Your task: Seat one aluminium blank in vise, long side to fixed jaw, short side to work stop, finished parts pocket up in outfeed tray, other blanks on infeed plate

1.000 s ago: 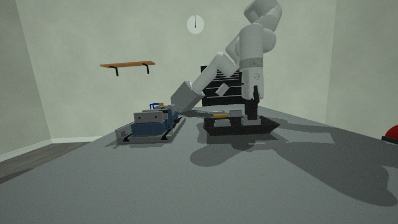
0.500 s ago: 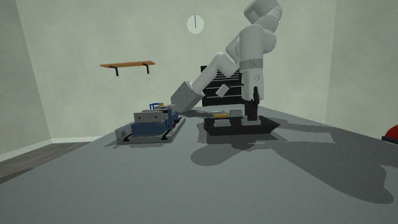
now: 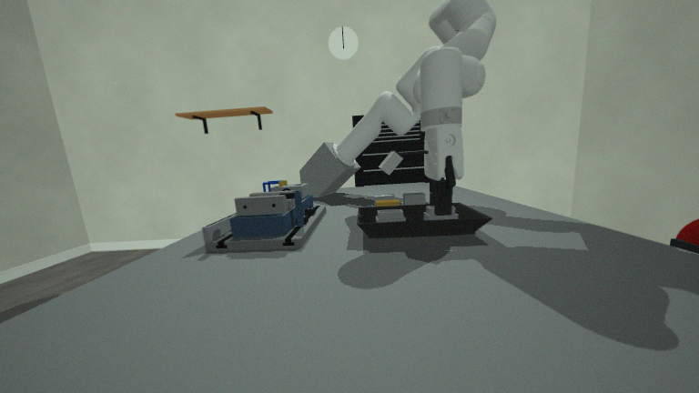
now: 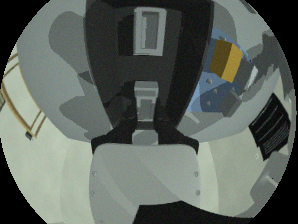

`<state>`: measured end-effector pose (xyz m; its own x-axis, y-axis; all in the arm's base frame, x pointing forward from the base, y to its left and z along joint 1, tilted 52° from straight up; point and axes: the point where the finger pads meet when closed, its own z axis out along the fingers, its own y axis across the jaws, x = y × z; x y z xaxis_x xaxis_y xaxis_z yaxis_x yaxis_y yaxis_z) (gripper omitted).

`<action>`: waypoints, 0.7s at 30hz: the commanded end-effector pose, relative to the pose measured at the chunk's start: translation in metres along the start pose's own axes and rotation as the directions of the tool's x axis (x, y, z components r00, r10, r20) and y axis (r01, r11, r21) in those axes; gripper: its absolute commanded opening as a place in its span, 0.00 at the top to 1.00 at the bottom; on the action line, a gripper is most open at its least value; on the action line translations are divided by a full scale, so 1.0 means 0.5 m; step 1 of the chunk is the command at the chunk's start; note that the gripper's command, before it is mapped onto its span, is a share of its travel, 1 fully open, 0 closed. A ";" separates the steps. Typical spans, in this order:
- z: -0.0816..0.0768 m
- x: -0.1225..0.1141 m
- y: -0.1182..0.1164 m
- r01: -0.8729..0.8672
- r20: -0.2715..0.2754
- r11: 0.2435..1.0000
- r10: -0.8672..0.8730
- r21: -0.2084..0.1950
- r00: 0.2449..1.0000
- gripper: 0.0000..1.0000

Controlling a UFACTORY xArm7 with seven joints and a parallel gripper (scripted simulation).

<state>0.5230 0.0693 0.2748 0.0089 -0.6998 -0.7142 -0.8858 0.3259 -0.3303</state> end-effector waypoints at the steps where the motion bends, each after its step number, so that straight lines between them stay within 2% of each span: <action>1: -0.002 0.001 -0.004 0.000 -0.001 1.000 0.000 0.005 1.000 1.00; 21: 0.002 0.001 -0.004 0.000 -0.001 1.000 0.000 0.005 1.000 1.00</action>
<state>0.5245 0.0711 0.2730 0.0089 -0.6999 -0.7142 -0.8857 0.3260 -0.3305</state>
